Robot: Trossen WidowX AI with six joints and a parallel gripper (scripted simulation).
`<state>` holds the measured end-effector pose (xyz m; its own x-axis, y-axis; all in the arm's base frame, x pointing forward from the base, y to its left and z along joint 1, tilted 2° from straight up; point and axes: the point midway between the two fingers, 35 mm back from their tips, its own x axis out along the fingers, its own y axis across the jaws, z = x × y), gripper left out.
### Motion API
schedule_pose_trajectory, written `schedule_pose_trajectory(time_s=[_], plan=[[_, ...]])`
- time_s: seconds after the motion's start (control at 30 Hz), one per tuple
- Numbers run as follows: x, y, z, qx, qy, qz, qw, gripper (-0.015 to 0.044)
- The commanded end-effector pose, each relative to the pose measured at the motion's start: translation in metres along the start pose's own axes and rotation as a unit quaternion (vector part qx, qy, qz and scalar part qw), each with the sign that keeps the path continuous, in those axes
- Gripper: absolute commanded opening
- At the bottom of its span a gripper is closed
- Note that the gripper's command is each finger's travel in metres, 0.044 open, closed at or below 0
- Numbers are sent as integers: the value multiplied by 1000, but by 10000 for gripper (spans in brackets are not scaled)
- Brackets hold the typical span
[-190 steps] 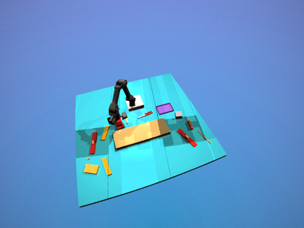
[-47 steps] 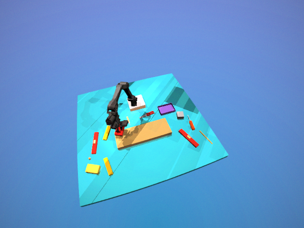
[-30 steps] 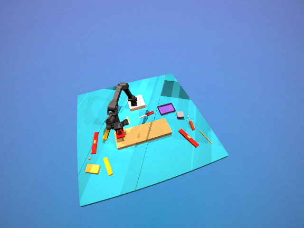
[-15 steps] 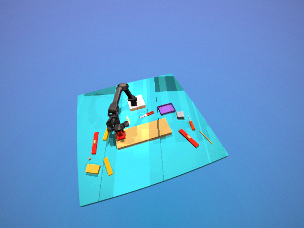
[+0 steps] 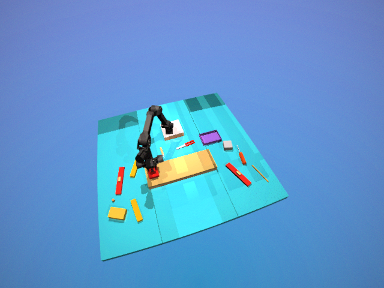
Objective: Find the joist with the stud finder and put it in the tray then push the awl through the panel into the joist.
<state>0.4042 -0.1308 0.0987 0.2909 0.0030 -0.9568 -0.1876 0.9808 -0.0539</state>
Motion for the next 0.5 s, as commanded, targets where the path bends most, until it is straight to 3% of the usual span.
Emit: schedule_pose_trajectory(time_s=[0.0,0.47], plan=[[6,0,-1,-2,-4,0,1000,0],[23,0,-6,-2,-4,0,1000,0]])
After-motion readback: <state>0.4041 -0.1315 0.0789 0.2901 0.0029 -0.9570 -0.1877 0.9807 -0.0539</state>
